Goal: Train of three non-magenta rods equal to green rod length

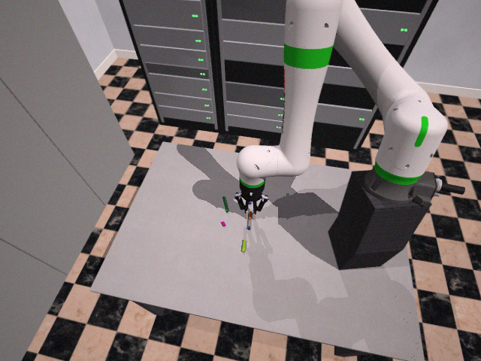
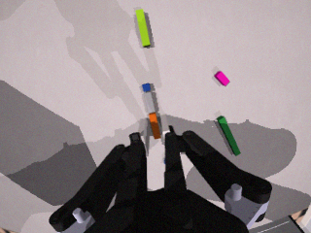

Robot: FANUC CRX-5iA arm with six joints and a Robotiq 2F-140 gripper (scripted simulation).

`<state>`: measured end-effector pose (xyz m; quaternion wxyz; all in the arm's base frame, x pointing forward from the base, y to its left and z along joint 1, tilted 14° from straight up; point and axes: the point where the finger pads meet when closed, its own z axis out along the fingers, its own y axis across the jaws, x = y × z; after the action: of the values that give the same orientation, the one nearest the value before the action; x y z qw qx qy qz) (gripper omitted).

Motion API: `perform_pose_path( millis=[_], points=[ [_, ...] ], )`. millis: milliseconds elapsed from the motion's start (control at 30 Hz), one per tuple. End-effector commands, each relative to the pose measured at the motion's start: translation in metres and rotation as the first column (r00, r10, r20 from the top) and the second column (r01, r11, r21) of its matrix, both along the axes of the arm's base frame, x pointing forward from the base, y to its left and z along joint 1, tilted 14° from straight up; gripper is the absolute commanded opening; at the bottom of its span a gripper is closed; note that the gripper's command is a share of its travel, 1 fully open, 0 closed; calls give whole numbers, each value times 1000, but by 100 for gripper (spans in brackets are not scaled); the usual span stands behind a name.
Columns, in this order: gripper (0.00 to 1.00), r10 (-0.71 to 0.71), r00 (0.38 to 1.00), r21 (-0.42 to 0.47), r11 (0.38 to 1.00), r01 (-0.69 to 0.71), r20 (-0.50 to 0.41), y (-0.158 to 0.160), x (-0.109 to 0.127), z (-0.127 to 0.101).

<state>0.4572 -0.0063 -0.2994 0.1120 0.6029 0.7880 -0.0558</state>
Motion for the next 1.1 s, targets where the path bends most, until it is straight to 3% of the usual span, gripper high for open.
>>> perform_pose_path(
  millis=[0,333,1067],
  points=[
    [15,0,1000,0,1000,0,0,0,0,0],
    [15,0,1000,0,1000,0,0,1,-1,6],
    [15,0,1000,0,1000,0,0,18,-9,80]
  ],
)
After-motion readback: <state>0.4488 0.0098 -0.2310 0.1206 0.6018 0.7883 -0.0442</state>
